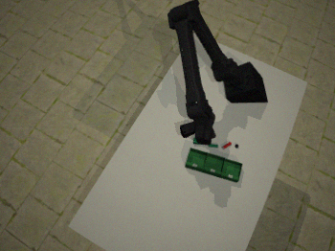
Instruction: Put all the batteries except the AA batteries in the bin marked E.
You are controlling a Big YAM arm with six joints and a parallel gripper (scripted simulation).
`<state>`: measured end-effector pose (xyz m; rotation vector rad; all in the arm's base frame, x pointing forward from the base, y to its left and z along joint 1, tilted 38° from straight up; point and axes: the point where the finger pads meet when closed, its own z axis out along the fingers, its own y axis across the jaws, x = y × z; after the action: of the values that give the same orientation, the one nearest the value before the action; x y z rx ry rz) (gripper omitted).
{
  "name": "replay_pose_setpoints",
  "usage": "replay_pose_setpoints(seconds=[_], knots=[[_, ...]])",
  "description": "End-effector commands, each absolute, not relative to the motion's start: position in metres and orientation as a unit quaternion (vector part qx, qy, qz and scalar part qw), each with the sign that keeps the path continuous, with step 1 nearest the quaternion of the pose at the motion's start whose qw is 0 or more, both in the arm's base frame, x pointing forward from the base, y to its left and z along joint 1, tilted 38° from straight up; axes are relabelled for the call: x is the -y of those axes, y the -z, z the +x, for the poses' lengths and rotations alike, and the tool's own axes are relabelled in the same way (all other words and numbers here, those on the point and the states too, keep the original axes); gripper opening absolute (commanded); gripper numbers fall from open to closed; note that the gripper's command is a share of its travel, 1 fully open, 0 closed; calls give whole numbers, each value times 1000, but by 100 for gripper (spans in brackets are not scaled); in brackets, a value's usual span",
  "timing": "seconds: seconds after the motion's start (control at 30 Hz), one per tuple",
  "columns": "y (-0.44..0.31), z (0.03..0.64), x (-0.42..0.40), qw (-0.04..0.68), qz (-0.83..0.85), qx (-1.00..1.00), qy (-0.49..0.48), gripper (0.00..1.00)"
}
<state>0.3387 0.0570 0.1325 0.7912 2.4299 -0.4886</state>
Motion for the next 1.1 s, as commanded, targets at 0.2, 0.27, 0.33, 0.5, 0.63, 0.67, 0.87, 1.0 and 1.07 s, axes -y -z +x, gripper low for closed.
replay_pose_setpoints(seconds=[0.2,0.27,0.33,0.5,0.63,0.67,0.87,1.0,1.07], knots=[[-122,337,-37,301,445,-834,124,41],[-121,337,-39,305,462,-824,117,41],[-119,332,-39,298,459,-827,126,41],[-119,333,-41,298,459,-827,126,41],[-136,346,-44,309,468,-821,110,41],[-139,349,-46,311,469,-820,108,41],[-139,353,-44,309,468,-820,111,41],[-141,356,-42,308,468,-820,114,41],[-141,356,-42,308,468,-820,114,41]])
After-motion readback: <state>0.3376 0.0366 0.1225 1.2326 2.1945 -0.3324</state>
